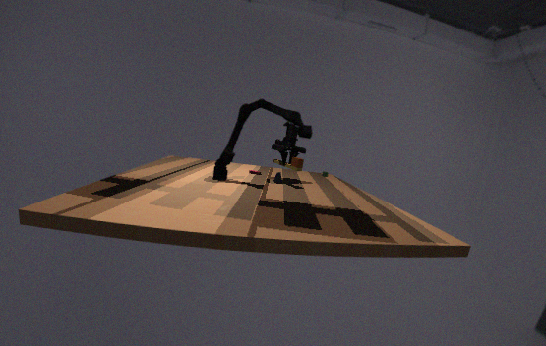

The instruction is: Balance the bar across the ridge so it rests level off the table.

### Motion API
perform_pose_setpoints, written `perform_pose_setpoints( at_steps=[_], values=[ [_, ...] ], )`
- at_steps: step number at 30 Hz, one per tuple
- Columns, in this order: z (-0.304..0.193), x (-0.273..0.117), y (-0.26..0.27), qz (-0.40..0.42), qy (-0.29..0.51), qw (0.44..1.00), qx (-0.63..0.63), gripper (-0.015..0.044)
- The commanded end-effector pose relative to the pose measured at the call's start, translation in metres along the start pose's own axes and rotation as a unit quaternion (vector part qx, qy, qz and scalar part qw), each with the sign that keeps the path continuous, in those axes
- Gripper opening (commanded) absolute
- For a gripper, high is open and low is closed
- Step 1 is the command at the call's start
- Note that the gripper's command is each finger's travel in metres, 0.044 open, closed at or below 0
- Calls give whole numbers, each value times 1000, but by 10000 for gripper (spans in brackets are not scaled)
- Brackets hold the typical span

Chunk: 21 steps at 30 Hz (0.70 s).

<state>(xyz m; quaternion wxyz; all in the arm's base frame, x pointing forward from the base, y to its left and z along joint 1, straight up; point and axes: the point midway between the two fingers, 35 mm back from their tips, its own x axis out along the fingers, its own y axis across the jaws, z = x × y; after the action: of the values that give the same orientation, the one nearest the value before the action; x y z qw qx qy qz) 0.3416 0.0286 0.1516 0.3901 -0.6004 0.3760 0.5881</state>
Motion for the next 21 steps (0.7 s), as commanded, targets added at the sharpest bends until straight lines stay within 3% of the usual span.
perform_pose_setpoints(
  at_steps=[1,21],
  values=[
    [18,-3,-4,-3,3,999,-32,0],
    [96,-3,-2,-4,0,988,-156,0]
  ],
)
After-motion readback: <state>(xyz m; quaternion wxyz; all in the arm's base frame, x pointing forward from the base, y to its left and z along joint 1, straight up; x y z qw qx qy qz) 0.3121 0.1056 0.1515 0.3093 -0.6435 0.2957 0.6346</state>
